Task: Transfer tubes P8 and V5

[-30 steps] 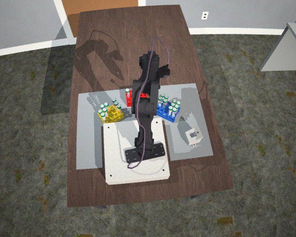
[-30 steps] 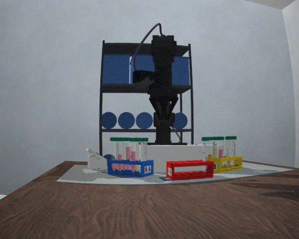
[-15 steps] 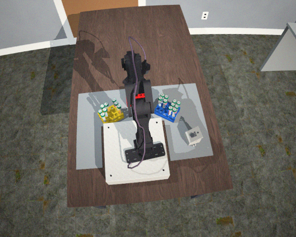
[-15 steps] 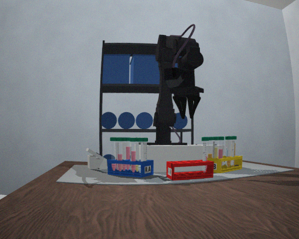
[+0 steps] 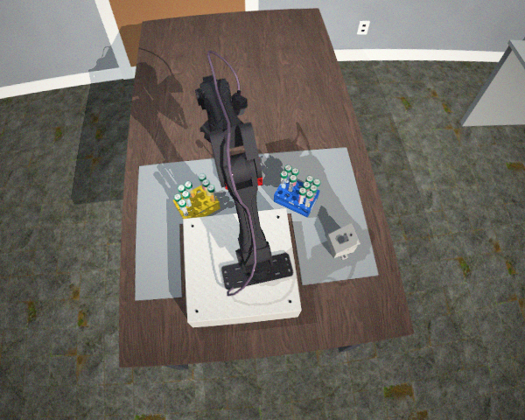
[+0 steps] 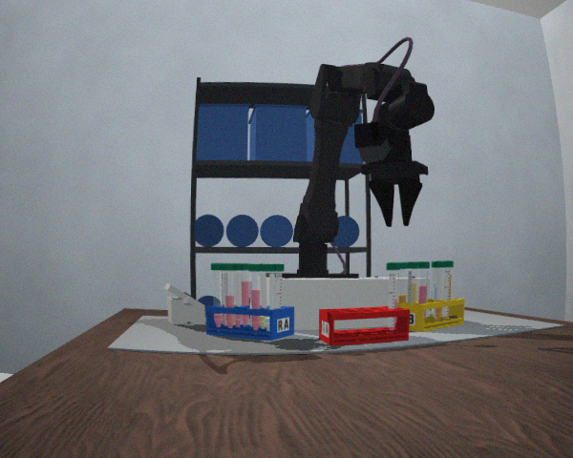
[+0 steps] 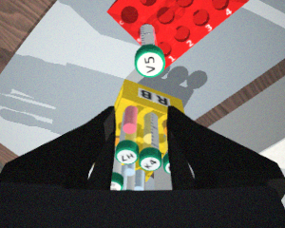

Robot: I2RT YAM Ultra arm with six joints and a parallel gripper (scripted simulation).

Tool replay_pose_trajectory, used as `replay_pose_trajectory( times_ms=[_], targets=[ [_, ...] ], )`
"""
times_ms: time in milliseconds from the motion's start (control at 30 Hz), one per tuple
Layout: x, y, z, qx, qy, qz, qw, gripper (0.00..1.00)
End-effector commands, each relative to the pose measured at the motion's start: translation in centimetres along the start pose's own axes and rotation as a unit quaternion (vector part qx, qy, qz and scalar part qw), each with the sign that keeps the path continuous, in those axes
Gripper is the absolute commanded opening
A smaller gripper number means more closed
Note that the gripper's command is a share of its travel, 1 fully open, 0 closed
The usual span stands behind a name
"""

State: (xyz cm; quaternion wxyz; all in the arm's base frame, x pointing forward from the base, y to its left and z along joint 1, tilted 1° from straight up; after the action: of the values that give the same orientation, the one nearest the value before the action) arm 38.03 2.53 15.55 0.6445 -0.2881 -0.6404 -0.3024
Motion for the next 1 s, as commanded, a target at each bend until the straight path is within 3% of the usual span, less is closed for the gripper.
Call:
replay_pose_trajectory(
  times_ms=[0, 100, 133, 267, 467, 567, 600, 900, 967],
  targets=[
    [0.7, 0.7, 0.1, -0.01, 0.005, 0.005, 1.0, 0.3],
    [0.9, 0.4, -0.6, -0.02, 0.002, 0.004, 1.0, 0.3],
    [2.1, 0.1, -0.4, -0.019, -0.007, -0.009, 1.0, 0.3],
    [1.1, -0.7, 0.3, -0.014, 0.006, 0.009, 1.0, 0.3],
    [1.7, -0.7, 0.0, -0.013, 0.0, 0.001, 1.0, 0.3],
    [1.2, -1.0, 0.3, -0.012, 0.006, 0.009, 1.0, 0.3],
    [1.0, -0.6, 0.0, -0.011, -0.002, -0.002, 1.0, 0.3],
    [-0.7, -0.6, -0.2, -0.013, -0.002, -0.002, 1.0, 0.3],
    [-1.8, -0.6, -0.3, -0.014, 0.004, 0.006, 1.0, 0.3]
  ],
)
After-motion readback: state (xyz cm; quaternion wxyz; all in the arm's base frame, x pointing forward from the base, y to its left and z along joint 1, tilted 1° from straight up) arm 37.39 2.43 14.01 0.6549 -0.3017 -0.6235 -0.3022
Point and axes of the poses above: the point where the finger pads meet when closed, its own x axis back along the fingers, its own y axis across the jaws, z = x × y, the point moved 6 cm from there along x, back along the fingers, and after that the axes turned 1 degree about -x, right-handed, at the moved point
